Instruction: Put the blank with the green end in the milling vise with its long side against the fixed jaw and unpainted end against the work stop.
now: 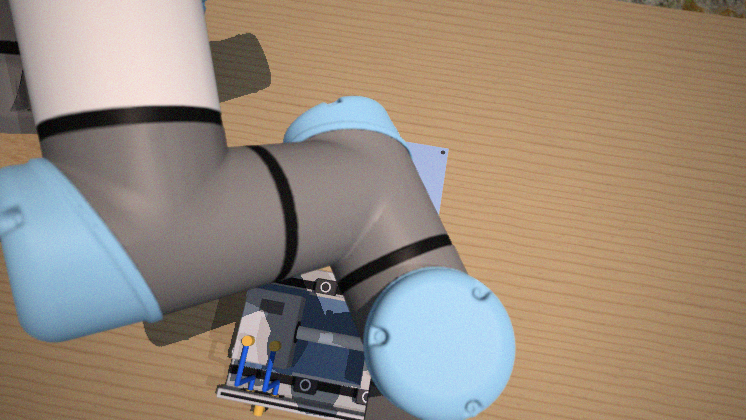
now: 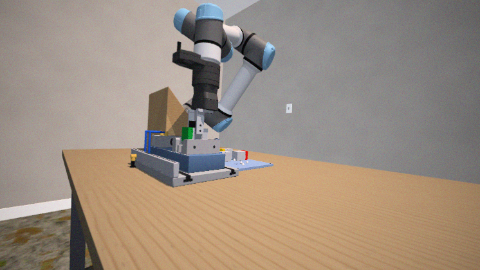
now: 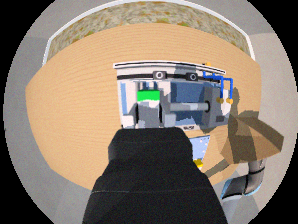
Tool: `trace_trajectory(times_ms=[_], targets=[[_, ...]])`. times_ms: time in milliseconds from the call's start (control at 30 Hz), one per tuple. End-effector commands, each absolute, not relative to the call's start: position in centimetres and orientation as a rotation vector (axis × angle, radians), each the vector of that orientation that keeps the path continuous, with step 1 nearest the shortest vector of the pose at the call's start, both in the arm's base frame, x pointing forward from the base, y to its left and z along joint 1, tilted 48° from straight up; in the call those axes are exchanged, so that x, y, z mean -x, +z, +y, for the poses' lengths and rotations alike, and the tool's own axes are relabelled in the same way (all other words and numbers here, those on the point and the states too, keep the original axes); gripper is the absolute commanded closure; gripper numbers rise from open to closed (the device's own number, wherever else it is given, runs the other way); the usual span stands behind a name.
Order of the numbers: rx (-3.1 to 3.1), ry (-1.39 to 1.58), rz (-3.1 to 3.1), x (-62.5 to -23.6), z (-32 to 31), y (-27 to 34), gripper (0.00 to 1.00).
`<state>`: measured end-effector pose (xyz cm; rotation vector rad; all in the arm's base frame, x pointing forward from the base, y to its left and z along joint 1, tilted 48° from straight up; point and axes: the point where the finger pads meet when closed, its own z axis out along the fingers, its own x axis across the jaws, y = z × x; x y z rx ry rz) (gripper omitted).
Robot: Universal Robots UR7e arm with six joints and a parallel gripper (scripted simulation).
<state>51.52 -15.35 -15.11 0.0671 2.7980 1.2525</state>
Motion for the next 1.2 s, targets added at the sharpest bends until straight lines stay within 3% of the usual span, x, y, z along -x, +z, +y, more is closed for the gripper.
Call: trace_trajectory(times_ms=[0, 1167], targets=[[-0.068, 1.251, 2.797, -51.55, -15.36, -15.13, 1.0], [-0.068, 1.251, 2.797, -51.58, -15.14, -15.33, 1.0]])
